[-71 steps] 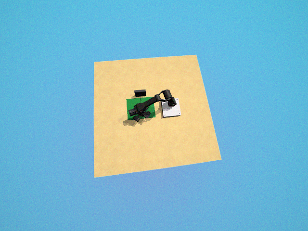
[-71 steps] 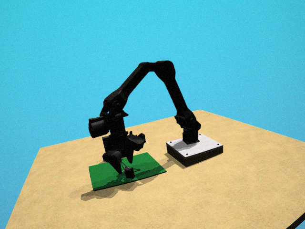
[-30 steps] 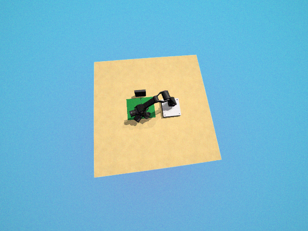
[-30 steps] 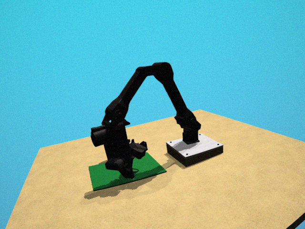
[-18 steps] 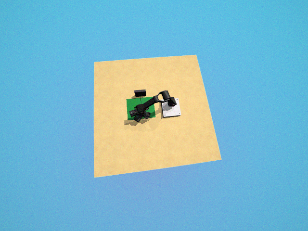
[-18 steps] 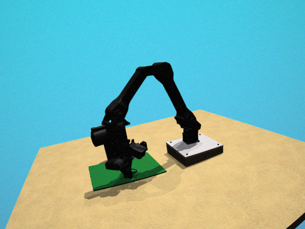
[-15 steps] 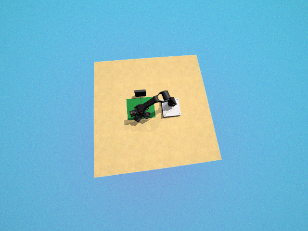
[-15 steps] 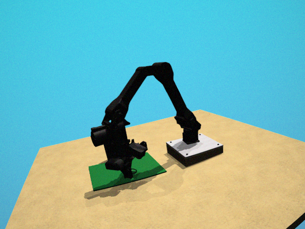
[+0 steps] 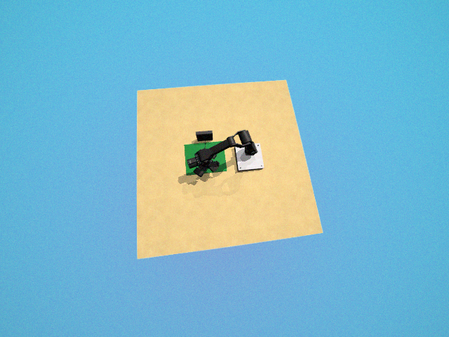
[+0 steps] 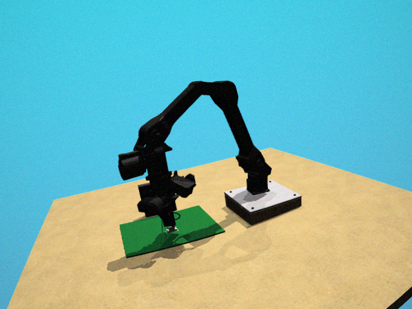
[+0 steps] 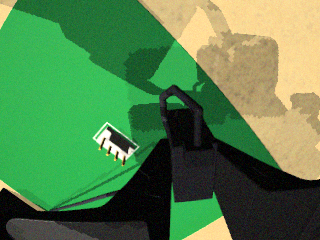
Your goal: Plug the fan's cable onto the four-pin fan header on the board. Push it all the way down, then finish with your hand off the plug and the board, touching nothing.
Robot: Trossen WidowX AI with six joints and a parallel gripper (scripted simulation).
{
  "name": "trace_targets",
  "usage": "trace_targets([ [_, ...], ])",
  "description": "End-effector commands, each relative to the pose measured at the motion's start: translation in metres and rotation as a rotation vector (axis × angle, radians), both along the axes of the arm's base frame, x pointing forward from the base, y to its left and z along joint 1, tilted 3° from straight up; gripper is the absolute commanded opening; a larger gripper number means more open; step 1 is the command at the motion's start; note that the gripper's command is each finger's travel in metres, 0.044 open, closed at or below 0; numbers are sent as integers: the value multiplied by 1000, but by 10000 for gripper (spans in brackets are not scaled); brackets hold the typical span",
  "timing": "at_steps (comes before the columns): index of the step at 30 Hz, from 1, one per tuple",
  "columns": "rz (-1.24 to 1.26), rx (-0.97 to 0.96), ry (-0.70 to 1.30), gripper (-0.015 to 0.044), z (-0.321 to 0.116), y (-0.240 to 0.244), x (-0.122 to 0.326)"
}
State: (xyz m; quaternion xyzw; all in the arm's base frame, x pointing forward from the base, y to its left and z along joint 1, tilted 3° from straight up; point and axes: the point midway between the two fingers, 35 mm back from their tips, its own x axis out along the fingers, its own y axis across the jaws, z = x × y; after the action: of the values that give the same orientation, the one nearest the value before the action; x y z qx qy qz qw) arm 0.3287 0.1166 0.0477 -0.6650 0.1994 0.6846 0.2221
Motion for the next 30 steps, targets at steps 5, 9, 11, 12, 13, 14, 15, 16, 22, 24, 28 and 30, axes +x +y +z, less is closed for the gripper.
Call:
trace_targets([
  [5, 209, 6, -2, 0, 0, -18, 0],
  [9, 347, 8, -7, 0, -1, -29, -1],
  [11, 417, 9, -10, 0, -1, -35, -1],
  [12, 451, 9, -11, 0, -1, -38, -1],
  [13, 486, 10, -12, 0, -1, -41, -2],
  [14, 520, 10, -14, 0, -1, -43, -2],
  [15, 555, 11, -15, 0, -2, -46, -2],
  [16, 590, 12, -16, 0, -2, -49, -2],
  [22, 745, 14, -22, 0, -4, -61, -4],
  [24, 745, 14, -22, 0, -4, -61, -4],
  [28, 745, 14, -22, 0, -4, -61, -4],
  [30, 749, 13, -22, 0, -3, -62, -4],
])
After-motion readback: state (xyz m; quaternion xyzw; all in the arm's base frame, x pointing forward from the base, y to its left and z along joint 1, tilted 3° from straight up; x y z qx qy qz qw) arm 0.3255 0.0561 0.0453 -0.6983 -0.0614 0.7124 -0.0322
